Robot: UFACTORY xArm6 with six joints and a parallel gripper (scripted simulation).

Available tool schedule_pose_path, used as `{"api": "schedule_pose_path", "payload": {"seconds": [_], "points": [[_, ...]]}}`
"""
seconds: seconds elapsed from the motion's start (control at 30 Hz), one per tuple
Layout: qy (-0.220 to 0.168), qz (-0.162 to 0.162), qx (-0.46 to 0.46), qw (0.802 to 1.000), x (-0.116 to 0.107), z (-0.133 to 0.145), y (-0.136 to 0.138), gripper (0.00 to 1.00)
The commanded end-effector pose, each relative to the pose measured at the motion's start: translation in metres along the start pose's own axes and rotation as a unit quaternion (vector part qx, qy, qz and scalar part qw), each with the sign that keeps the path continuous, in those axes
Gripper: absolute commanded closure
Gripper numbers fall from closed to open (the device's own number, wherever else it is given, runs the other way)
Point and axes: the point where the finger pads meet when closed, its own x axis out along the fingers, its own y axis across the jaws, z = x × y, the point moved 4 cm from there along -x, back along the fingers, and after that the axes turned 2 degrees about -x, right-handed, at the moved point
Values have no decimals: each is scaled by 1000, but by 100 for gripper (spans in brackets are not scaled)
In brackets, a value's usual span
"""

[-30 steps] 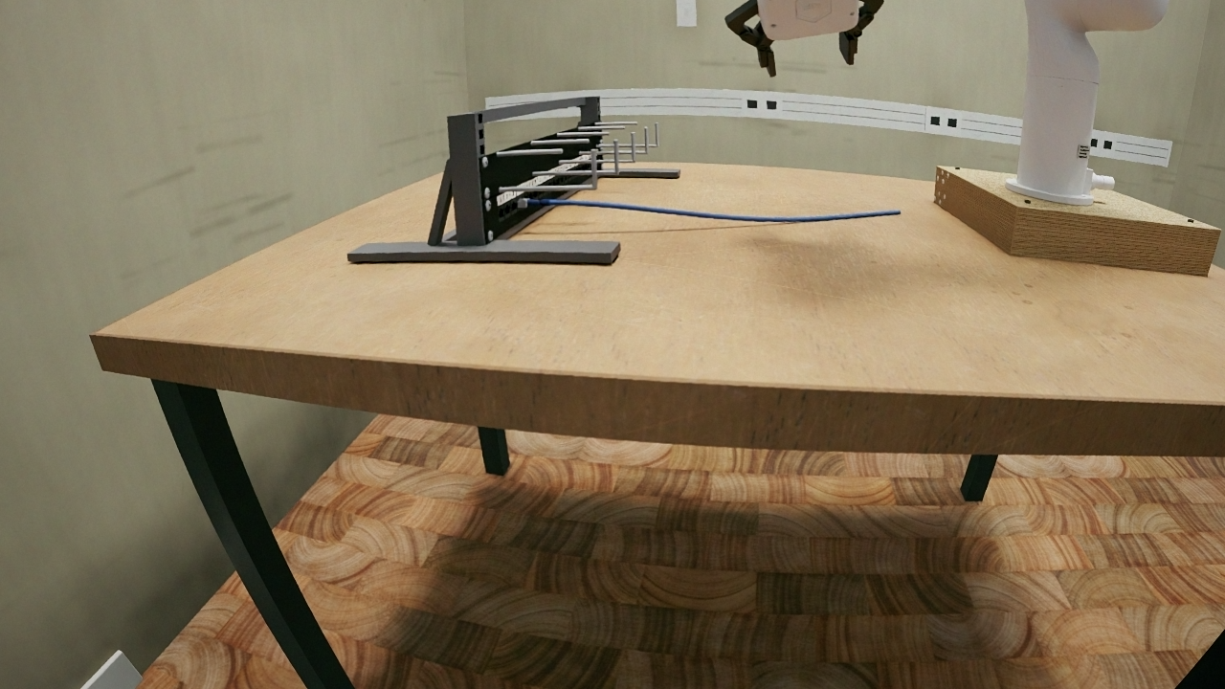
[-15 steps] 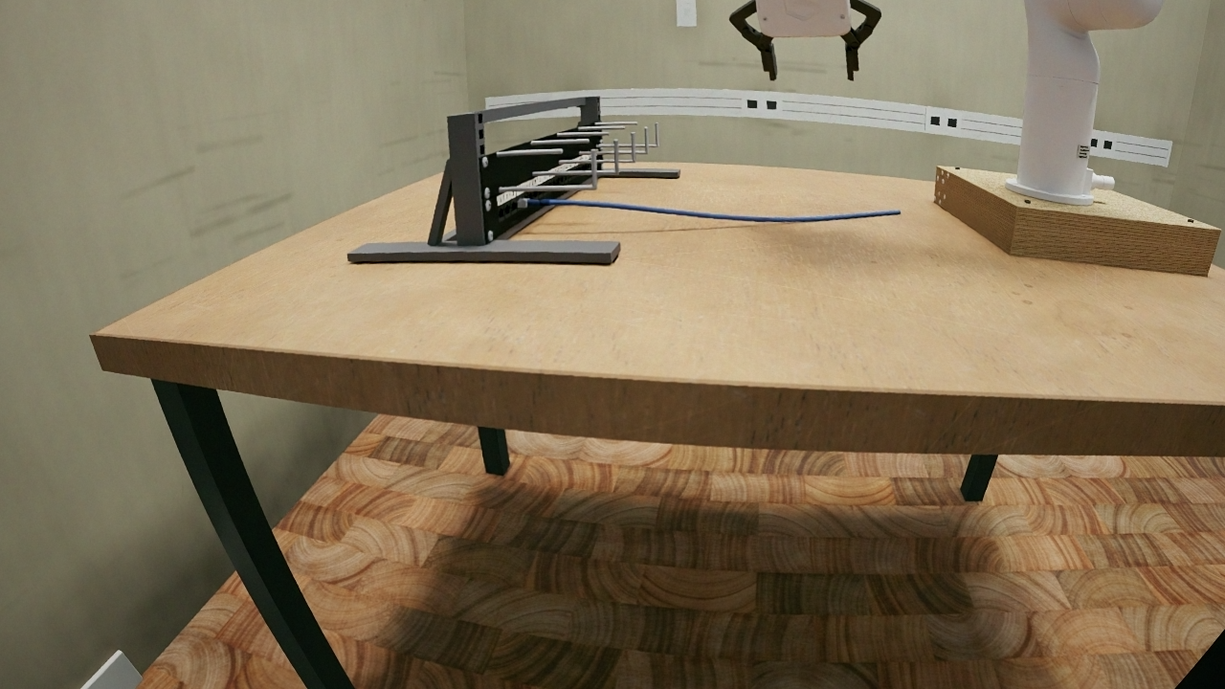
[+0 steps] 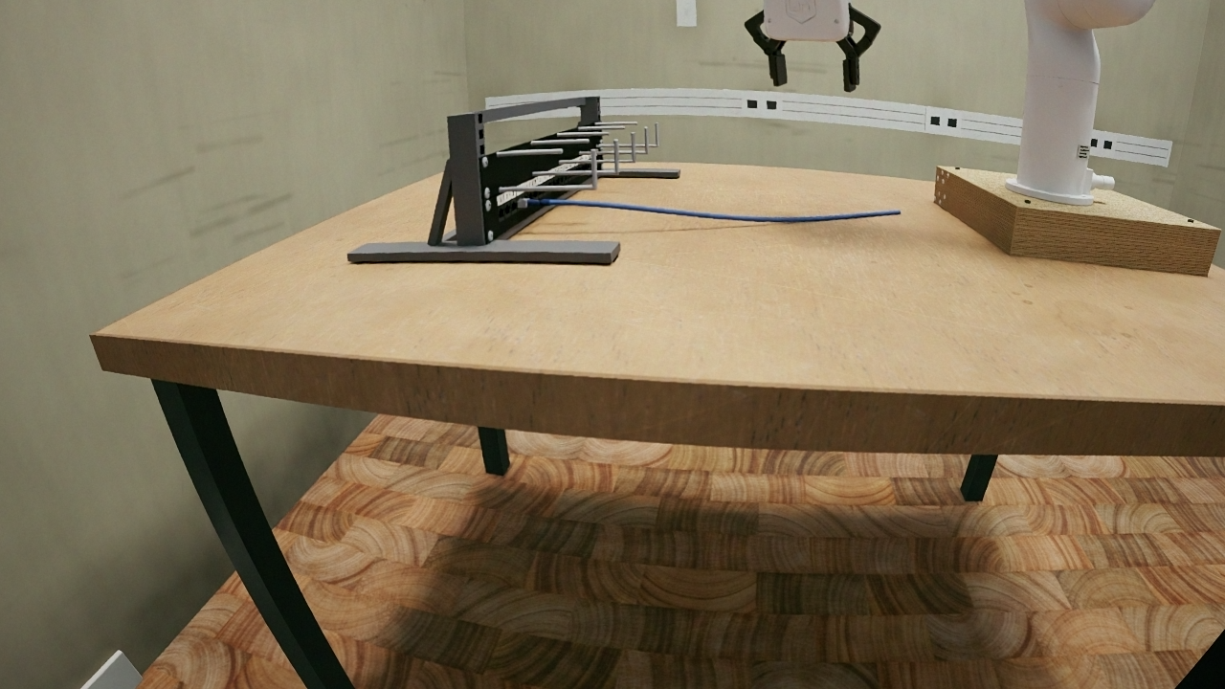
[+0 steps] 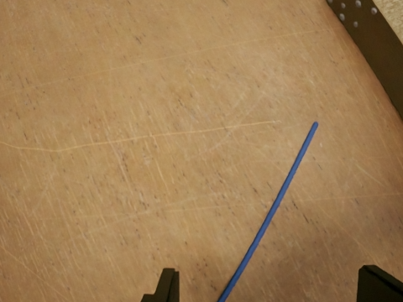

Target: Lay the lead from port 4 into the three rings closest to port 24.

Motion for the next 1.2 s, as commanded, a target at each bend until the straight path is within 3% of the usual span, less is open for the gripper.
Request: {"api": "schedule_pose_path", "payload": {"seconds": [0.0, 0.13, 0.4, 0.43, 1.17], "points": [[-55, 0, 38, 998, 5, -11, -2, 0], [-88, 0, 70, 994, 9, -20, -3, 0], [-90, 0, 72, 993, 9, -20, -3, 0], [-90, 0, 72, 993, 9, -20, -3, 100], [-90, 0, 72, 993, 9, -20, -3, 100]]}}
